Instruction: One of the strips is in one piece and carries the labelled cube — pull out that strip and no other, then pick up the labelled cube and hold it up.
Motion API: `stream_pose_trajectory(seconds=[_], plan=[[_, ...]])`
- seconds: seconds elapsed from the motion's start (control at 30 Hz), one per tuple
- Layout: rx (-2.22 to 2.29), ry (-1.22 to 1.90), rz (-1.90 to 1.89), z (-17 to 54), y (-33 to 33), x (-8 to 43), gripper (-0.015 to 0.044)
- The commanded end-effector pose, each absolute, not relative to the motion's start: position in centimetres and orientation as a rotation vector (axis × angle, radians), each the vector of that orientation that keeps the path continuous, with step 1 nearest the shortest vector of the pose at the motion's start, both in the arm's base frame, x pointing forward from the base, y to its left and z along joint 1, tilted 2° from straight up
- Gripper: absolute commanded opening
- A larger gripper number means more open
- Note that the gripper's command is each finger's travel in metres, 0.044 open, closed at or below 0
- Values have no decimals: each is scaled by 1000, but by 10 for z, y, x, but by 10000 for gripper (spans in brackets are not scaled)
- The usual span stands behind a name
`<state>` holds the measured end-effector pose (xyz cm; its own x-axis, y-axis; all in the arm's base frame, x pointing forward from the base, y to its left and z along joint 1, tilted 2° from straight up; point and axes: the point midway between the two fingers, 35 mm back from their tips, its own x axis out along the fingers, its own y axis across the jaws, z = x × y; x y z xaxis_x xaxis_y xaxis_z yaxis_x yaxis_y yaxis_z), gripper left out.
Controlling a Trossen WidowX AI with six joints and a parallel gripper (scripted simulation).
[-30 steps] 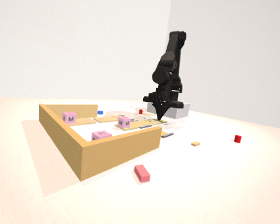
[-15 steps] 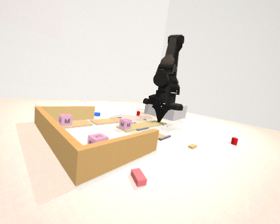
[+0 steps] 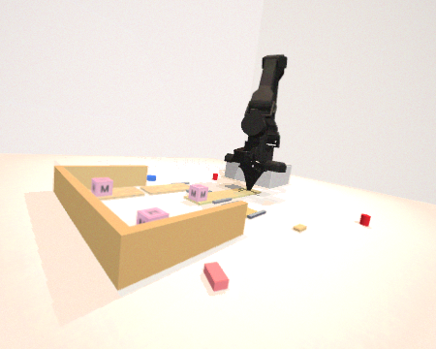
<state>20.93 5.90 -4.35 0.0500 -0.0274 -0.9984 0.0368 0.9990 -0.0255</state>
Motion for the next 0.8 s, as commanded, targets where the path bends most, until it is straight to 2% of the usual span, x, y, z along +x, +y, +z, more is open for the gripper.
stream_pose_trajectory(seconds=[0.0,0.77], plan=[[5,1548,-52,-47,57,199,0],[7,1526,-49,-34,60,210,0]])
